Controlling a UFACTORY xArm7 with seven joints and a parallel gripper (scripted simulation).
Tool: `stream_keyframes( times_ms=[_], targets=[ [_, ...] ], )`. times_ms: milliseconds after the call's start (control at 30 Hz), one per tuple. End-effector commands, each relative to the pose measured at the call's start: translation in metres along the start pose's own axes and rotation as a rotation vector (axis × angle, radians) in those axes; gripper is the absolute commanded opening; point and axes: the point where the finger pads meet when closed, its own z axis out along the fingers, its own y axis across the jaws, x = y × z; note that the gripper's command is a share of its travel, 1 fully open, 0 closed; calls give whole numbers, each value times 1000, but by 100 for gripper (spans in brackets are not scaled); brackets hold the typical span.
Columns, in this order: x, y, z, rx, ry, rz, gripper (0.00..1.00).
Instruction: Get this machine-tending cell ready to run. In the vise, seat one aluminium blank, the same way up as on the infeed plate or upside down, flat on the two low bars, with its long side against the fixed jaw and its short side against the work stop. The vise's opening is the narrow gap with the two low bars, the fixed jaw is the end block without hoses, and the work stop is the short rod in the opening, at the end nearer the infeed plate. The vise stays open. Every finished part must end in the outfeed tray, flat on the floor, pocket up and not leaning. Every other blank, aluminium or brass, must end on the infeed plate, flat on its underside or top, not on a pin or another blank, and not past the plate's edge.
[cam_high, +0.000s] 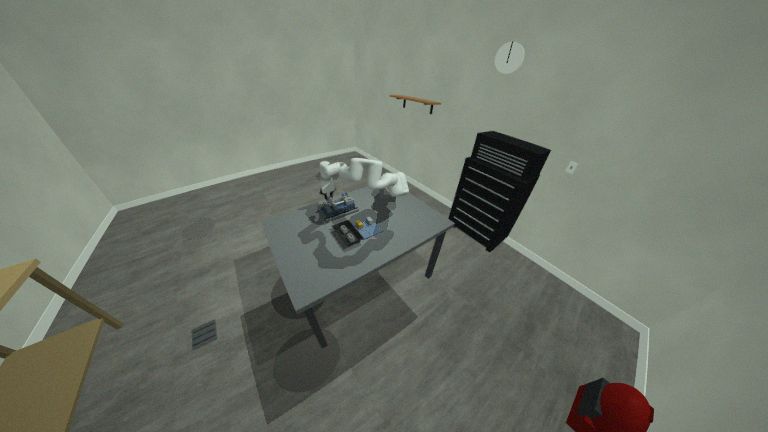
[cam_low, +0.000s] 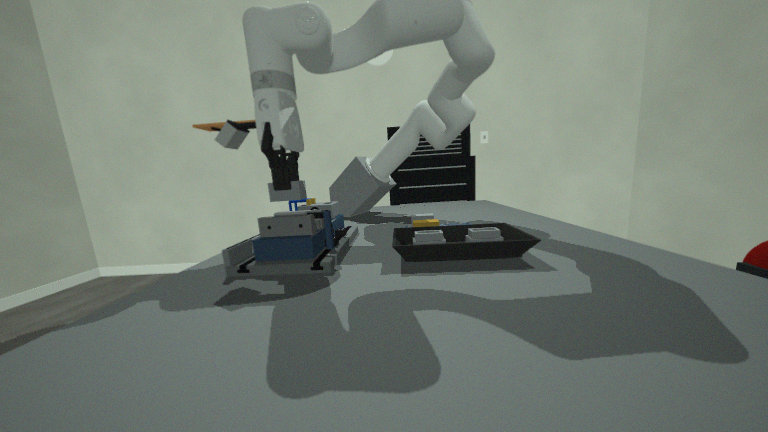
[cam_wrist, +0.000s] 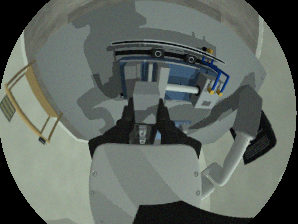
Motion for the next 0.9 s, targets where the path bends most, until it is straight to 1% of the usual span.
stream_keyframes(
  times_ms=[0,867],
  targets=[
    [2,-1,-3,4,4,0,0],
    [4,-1,-5,4,4,1,0]
  ],
)
